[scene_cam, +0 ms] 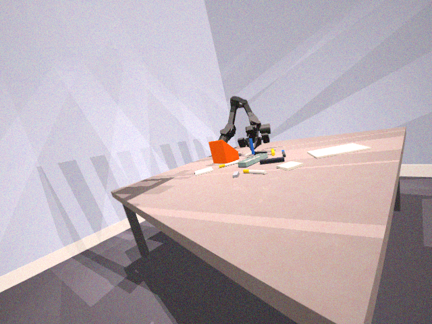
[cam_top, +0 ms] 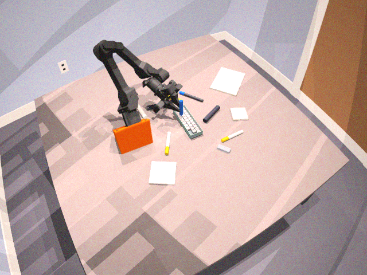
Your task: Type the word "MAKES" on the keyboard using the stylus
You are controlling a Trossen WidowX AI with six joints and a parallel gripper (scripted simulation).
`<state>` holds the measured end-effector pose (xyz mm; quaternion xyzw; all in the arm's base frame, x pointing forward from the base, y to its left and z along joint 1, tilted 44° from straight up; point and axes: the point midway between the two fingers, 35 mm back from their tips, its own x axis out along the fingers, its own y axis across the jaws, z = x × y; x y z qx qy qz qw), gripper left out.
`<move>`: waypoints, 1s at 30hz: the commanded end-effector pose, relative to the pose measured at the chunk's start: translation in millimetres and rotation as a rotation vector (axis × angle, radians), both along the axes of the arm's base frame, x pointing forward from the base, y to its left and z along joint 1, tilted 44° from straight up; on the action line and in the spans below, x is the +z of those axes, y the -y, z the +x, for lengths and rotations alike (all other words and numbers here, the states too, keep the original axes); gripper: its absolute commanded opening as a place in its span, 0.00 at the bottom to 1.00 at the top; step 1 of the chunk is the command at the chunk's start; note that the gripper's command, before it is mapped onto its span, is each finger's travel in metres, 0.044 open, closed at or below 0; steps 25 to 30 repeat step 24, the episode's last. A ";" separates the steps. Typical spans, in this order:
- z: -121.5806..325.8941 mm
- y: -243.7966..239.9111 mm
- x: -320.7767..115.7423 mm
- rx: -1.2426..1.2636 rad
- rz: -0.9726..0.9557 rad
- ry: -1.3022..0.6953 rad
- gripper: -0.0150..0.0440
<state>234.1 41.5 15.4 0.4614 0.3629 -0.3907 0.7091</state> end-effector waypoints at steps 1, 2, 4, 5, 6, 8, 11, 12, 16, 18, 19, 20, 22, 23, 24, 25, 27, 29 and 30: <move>-0.1 -0.1 0.0 -0.003 0.000 0.002 0.39; -0.1 -0.1 0.0 -0.003 0.000 0.002 0.39; -0.1 1.3 1.5 -0.003 0.000 0.001 0.39; 0.0 2.7 2.9 -0.003 0.000 0.001 0.39; 0.0 4.4 4.7 -0.003 0.000 0.001 0.39; -0.2 9.3 9.8 -0.003 0.000 0.001 0.39; -1.3 18.4 19.0 -0.003 -0.001 0.002 0.39; -1.8 21.4 22.1 -0.003 -0.001 0.002 0.39; -2.8 25.9 26.7 -0.003 -0.002 0.003 0.39; -2.8 25.9 26.7 -0.003 -0.002 0.003 0.39; -1.9 24.5 24.9 -0.009 -0.005 0.007 0.40; -1.9 24.5 24.9 -0.009 -0.005 0.007 0.39; -1.9 24.5 24.9 -0.009 -0.005 0.007 0.39; -1.9 24.5 24.9 -0.009 -0.005 0.007 0.39; -1.9 24.5 24.9 -0.009 -0.005 0.007 0.39; -1.9 24.5 24.9 -0.009 -0.005 0.007 0.39; -1.9 24.5 24.9 -0.009 -0.005 0.007 0.39; -1.9 24.5 24.9 -0.009 -0.005 0.007 0.39; -1.9 24.5 24.9 -0.009 -0.005 0.007 0.39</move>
